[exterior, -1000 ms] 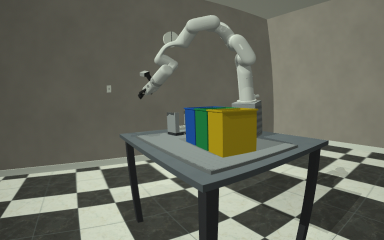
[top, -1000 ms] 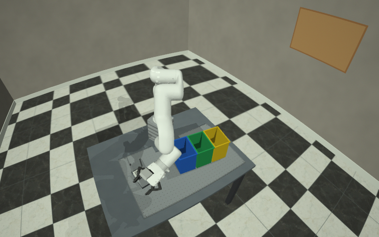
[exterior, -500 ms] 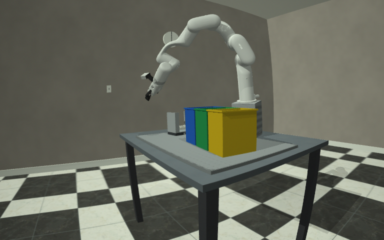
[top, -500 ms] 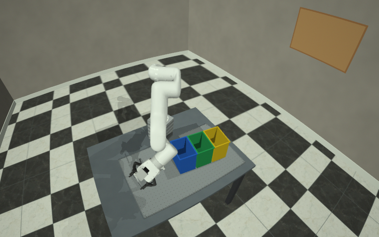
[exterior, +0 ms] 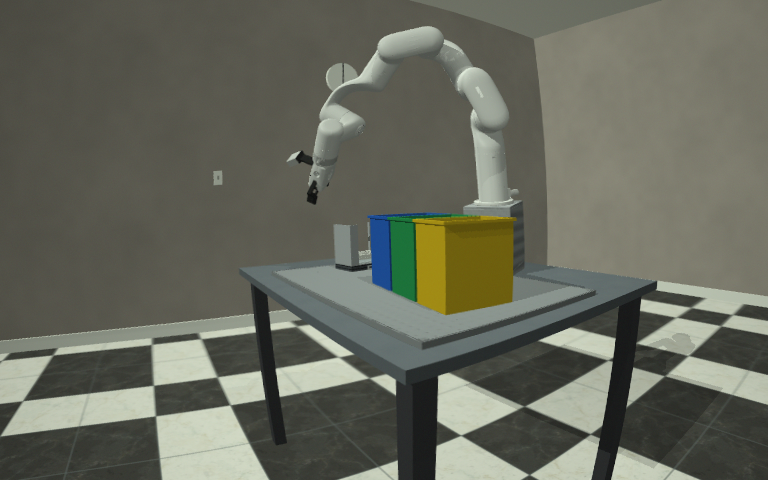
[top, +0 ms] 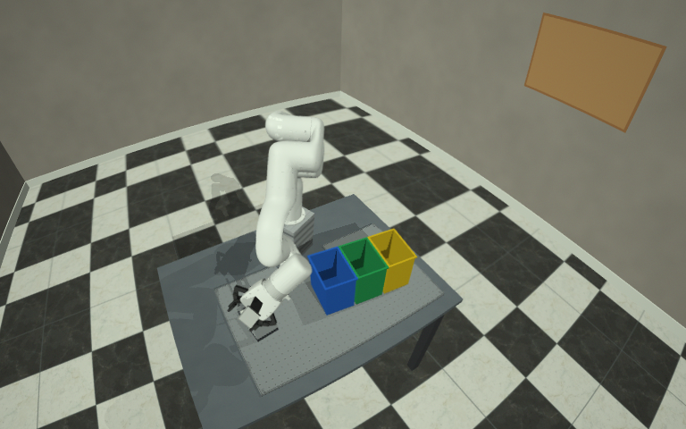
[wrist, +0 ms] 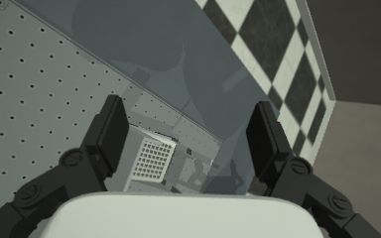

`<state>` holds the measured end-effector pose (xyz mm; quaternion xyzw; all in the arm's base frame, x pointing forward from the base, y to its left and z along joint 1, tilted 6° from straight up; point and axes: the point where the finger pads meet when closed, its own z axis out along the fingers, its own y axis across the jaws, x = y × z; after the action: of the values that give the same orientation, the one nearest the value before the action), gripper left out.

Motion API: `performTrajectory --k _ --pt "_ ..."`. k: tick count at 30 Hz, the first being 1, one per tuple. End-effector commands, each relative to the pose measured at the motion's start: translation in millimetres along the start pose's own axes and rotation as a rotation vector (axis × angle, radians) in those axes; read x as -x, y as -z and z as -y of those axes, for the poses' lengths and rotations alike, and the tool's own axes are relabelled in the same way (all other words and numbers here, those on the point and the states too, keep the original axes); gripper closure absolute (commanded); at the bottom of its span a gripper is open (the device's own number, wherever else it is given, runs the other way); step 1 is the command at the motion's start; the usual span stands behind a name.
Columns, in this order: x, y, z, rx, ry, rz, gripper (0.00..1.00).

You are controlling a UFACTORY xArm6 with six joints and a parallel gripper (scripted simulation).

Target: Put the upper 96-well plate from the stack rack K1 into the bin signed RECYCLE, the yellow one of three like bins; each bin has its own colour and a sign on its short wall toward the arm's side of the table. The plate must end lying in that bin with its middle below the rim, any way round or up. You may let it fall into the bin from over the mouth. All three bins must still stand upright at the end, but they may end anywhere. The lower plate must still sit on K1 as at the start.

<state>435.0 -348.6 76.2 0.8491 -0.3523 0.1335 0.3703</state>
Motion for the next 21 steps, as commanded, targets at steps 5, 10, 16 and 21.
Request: performTrajectory --k 5,10,16,21 --pt "23 -1.5 -15 -0.041 0.144 0.142 0.00" --pt "37 -1.6 -21 -0.084 0.223 0.207 0.00" --pt "52 -0.2 -27 -0.145 0.308 0.269 0.00" --pt "66 2.2 -32 -0.234 0.407 0.329 0.00"
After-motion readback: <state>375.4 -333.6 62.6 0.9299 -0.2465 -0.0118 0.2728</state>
